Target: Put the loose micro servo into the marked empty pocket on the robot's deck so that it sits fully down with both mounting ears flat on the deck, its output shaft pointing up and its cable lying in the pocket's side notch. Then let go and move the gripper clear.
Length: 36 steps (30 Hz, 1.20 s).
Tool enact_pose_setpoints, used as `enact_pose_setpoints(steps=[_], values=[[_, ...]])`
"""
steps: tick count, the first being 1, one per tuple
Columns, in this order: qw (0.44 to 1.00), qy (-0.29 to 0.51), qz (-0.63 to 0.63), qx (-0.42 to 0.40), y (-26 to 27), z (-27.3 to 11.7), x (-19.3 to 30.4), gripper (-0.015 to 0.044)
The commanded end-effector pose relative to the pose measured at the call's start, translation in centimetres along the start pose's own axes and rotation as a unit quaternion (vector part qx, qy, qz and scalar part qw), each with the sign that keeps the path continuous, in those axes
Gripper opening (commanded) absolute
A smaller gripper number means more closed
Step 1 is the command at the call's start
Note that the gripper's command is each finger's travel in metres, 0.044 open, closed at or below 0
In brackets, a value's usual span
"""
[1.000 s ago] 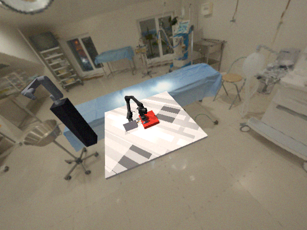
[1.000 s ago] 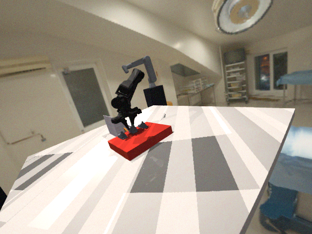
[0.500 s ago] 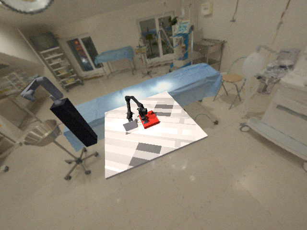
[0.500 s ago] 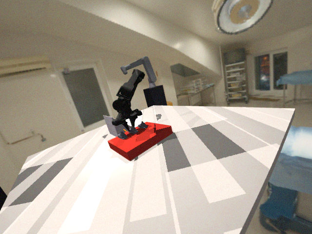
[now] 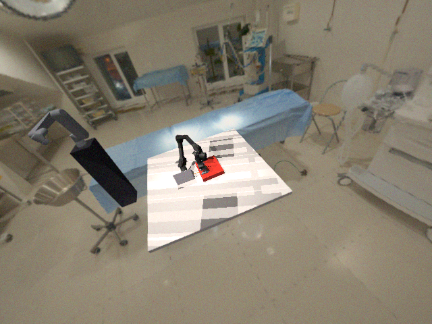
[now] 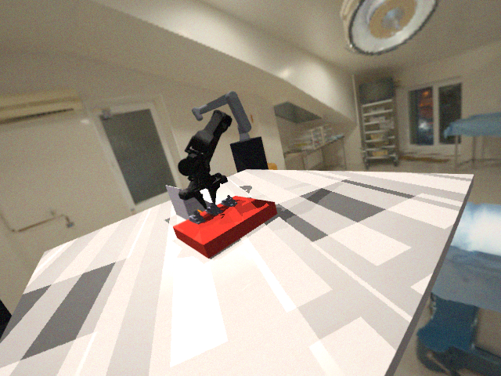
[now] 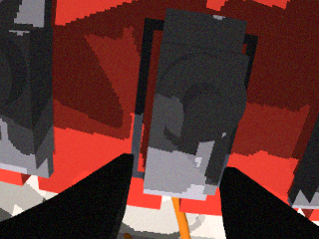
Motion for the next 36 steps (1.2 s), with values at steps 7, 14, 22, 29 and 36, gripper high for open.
enact_pose_setpoints(steps=[7,14,22,29,36], values=[[1.000,-0.003,-0.005,0.007,-0.1,-2.6,0.0,0.0187],[1.000,-0.004,-0.002,0.005,-0.7,-3.5,-2.0,0.0319],[1.000,-0.005,-0.006,0.008,-2.0,-7.9,-8.8,0.0440],[1.000,-0.005,-0.007,0.008,-2.1,-9.1,-10.8,0.0440],[0.999,-0.005,0.036,-0.002,-2.2,-12.0,-10.2,0.0440]])
Point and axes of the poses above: the point midway between the two fingers, 35 mm back from their tips, its own z axis out along the fingers, its own y axis across the jaws, x = y × z, the point moved 2 cm from there along -z, back along the fingers, and after that the axes turned 12 degrees about -z, right-handed, at the moved point
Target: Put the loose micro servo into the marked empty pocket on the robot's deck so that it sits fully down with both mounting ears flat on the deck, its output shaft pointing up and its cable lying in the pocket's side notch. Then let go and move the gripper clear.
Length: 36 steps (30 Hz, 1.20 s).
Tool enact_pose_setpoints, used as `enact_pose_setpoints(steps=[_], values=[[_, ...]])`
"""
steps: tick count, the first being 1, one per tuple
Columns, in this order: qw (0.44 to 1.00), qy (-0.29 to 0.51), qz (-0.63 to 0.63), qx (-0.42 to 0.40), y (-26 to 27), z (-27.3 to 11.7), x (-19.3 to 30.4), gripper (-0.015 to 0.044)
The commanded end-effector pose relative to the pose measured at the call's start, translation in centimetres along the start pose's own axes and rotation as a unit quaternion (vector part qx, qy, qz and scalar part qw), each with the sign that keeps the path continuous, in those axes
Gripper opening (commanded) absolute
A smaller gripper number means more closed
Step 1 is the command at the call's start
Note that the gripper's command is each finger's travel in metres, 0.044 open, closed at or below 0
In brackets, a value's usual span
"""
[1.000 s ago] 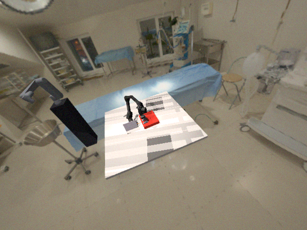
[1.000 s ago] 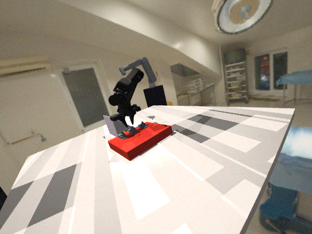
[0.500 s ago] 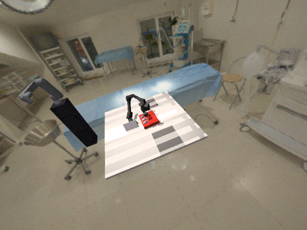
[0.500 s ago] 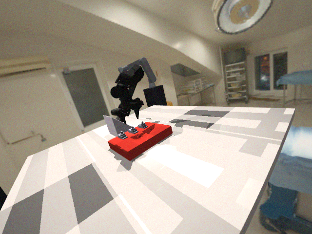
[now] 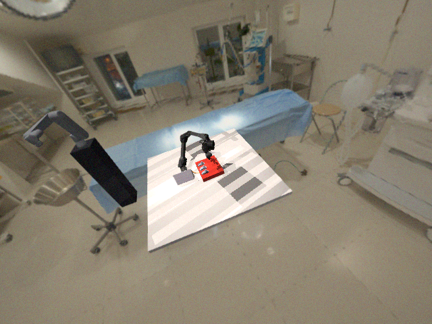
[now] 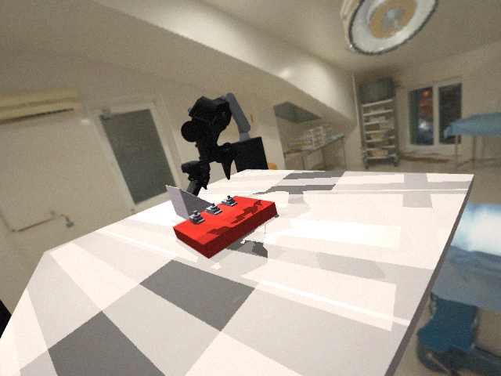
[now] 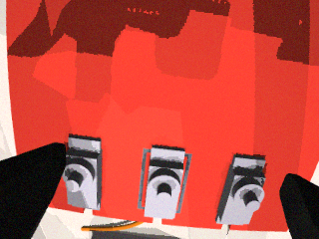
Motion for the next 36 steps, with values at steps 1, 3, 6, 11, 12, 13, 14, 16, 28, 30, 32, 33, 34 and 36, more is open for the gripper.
enact_pose_setpoints(steps=[1,3,6,11,12,13,14,16,28,30,32,33,34,36], values=[[0.999,-0.001,0.037,-0.007,-0.32,-2.32,0.38,0.0440],[0.999,-0.001,0.044,-0.009,-0.31,-2.77,0.50,0.0440],[0.999,-0.001,0.044,-0.009,-0.31,-2.77,0.50,0.0440],[0.999,-0.001,0.044,-0.009,-0.31,-2.77,0.50,0.0440],[0.999,-0.001,0.044,-0.009,-0.31,-2.77,0.50,0.0440],[0.999,-0.001,0.044,-0.009,-0.31,-2.77,0.50,0.0440],[0.999,-0.001,0.044,-0.009,-0.31,-2.77,0.50,0.0440],[0.999,-0.001,0.044,-0.009,-0.31,-2.77,0.50,0.0440],[0.999,-0.001,0.044,-0.009,-0.31,-2.77,0.50,0.0440],[0.999,-0.001,0.044,-0.009,-0.31,-2.77,0.50,0.0440],[0.999,-0.001,0.044,-0.009,-0.31,-2.77,0.50,0.0440],[0.999,-0.001,0.044,-0.009,-0.31,-2.77,0.50,0.0440],[0.999,-0.001,0.044,-0.009,-0.31,-2.77,0.50,0.0440],[0.999,-0.001,0.044,-0.009,-0.31,-2.77,0.50,0.0440]])
Point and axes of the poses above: the point midway between the two fingers, 35 mm back from their tips, its own z axis out along the fingers, its own y axis across the jaws, x = y × z, the point moved 2 cm from there along -z, back along the fingers, and after that the axes turned 12 degrees about -z, right-handed, at the moved point
